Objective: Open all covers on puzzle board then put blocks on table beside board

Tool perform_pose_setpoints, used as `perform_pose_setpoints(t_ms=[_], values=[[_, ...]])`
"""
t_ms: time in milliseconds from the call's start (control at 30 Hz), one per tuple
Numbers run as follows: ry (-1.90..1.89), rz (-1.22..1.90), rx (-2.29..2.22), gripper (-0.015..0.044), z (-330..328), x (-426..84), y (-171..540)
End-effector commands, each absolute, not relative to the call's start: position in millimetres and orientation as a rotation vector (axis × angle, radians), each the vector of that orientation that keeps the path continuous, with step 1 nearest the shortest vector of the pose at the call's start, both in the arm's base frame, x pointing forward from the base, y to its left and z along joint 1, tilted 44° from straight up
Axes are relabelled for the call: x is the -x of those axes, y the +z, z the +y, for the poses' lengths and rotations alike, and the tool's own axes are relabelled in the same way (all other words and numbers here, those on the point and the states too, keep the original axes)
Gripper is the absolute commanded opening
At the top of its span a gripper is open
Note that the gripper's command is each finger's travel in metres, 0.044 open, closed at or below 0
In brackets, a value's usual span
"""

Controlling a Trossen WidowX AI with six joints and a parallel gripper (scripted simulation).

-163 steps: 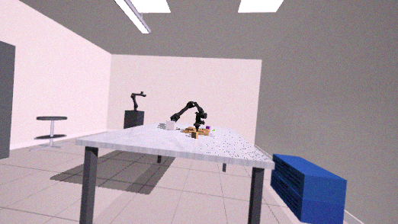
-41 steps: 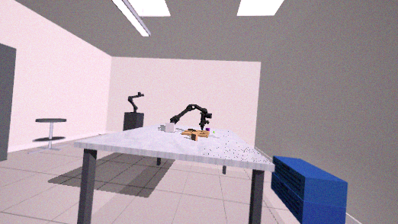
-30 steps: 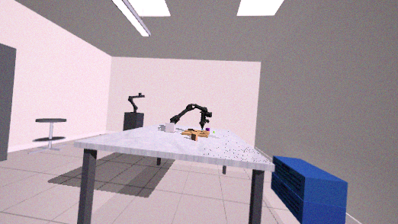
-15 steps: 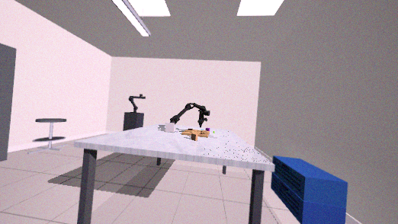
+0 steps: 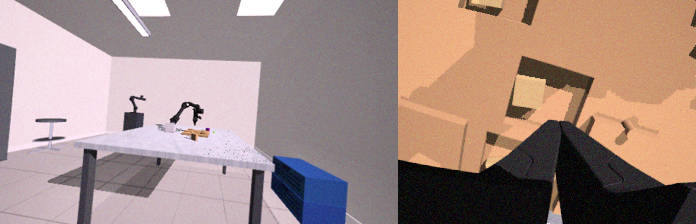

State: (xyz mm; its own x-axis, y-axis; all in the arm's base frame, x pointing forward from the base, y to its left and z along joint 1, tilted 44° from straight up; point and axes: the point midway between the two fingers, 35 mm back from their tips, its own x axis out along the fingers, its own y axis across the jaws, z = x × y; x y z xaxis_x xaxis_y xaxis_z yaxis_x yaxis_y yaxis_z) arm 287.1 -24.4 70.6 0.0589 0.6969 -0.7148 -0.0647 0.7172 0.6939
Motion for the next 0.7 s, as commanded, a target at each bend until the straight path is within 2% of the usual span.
perform_pose_setpoints(t_ms=[0, 333, 667], values=[[0.656, 1.398, -0.527, 0.0, -17, -261, 74], [0.721, 1.363, -0.452, 0.0, 2, -209, 78], [0.725, 1.361, -0.447, 0.0, 8, -206, 76]])
